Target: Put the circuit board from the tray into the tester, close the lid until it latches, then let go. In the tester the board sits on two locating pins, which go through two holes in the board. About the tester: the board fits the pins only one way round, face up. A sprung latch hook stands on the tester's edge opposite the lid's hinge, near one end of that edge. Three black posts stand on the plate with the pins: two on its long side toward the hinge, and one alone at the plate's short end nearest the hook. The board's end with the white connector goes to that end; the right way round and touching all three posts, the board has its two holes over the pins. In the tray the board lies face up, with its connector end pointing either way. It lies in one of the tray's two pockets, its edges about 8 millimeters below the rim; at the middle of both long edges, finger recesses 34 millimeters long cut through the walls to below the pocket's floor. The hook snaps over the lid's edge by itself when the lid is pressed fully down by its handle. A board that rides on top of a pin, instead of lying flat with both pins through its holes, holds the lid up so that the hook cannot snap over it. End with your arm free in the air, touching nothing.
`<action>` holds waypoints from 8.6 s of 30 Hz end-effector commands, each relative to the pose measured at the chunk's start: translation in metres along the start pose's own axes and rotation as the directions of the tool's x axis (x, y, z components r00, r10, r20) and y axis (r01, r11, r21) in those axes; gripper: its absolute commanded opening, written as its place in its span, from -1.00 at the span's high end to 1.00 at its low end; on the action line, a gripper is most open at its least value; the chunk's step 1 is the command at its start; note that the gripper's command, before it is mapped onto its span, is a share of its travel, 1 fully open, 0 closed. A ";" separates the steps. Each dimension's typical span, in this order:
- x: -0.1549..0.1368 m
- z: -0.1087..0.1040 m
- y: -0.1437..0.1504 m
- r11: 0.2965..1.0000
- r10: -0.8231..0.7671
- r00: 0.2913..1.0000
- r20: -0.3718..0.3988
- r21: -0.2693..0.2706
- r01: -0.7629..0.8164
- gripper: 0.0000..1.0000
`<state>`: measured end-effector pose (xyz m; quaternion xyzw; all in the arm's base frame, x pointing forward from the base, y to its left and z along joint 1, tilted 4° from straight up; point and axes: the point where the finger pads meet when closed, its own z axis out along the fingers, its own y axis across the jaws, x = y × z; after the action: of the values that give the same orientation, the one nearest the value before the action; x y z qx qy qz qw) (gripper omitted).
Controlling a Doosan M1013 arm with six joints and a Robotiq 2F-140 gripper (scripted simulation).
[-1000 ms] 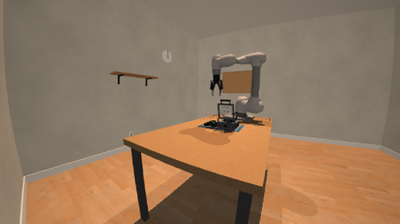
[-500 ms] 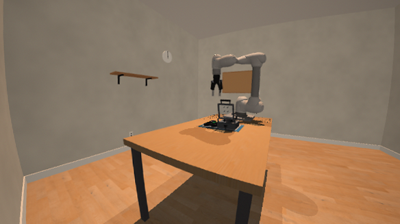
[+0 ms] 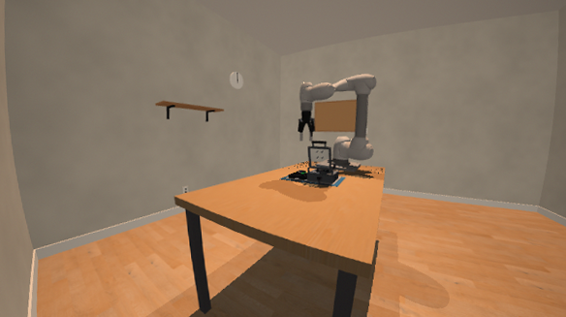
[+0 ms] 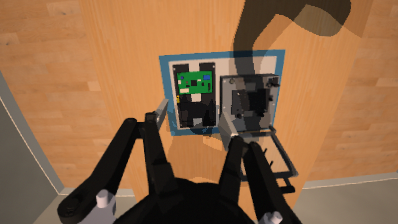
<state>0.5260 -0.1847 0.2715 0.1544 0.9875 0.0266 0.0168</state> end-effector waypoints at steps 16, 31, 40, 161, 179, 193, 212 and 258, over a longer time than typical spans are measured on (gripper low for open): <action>0.011 0.151 -0.009 1.000 0.000 1.000 0.001 0.000 0.000 -0.16; 0.015 0.199 -0.011 1.000 0.000 1.000 0.001 0.000 0.000 -0.16; 0.015 0.199 -0.011 1.000 0.000 1.000 0.001 0.000 0.000 -0.16; -0.003 0.199 0.002 0.913 -0.409 0.913 0.001 0.000 0.409 -0.16; -0.003 0.199 0.002 0.556 -0.831 0.556 0.001 0.001 0.831 -0.16; -0.003 0.199 0.002 0.156 -0.988 0.156 0.000 0.001 0.988 -0.16; -0.003 0.199 0.002 -0.274 -0.962 -0.274 0.000 0.001 0.962 -0.16; -0.003 0.199 0.002 -0.293 -0.956 -0.293 0.000 0.001 0.956 -0.16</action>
<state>0.5381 -0.1743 0.0728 -0.7023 0.7112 0.0020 0.0315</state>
